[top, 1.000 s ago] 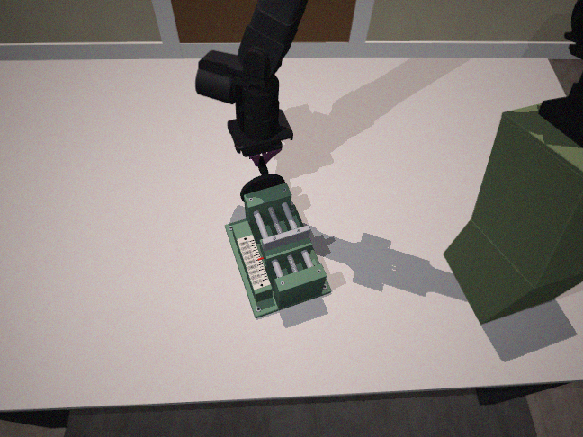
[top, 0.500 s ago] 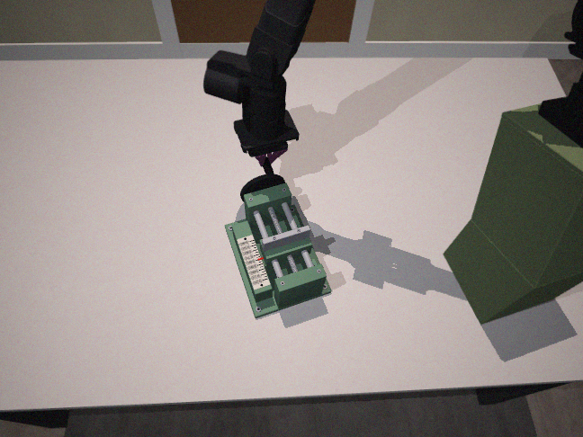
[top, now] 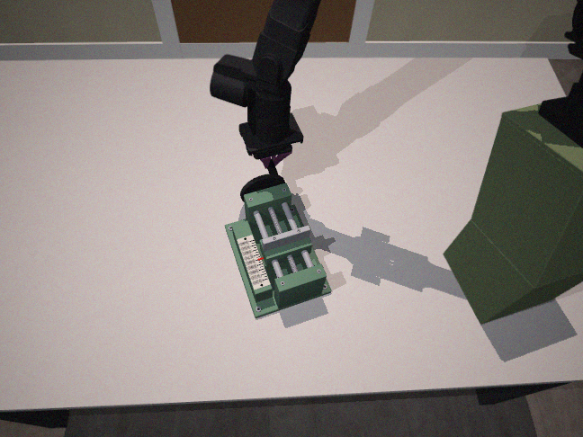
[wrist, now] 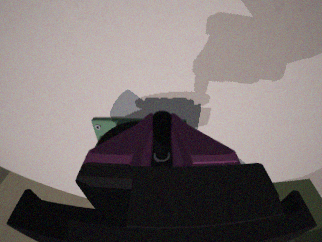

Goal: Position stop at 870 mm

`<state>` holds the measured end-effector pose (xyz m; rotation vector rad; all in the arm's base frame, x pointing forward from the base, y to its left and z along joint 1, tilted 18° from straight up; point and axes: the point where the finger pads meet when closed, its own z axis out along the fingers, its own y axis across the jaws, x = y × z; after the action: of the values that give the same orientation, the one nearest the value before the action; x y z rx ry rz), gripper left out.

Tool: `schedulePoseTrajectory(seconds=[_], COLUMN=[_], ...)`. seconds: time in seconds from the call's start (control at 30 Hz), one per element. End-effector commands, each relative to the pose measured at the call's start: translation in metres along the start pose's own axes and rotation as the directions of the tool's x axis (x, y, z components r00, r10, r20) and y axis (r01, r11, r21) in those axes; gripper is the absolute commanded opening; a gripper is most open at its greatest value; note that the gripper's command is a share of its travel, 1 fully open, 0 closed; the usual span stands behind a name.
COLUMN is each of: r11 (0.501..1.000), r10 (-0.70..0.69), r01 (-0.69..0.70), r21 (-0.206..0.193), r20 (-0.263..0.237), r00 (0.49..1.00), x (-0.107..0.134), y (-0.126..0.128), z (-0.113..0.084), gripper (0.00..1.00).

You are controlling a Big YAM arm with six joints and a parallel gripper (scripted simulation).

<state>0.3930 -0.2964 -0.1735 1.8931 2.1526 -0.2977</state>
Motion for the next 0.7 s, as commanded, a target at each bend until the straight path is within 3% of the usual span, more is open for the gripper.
schedulePoseTrajectory(seconds=[0.0,0.2,0.4,0.67], r11=[0.999,1.000,1.000,1.000], r10=[-0.001,0.007,0.007,0.003], r01=[0.001,-0.007,-0.007,-0.003], r21=[0.045,0.020,0.021,0.031], r20=[-0.013,0.009,0.009,-0.001], r00=[1.000,1.000,1.000,1.000], x=[0.001,-0.010,-0.009,-0.007], y=[-0.023,-0.011,-0.011,-0.013], z=[0.014,0.020,0.033,0.035], gripper=[0.06,0.06,0.06,0.06])
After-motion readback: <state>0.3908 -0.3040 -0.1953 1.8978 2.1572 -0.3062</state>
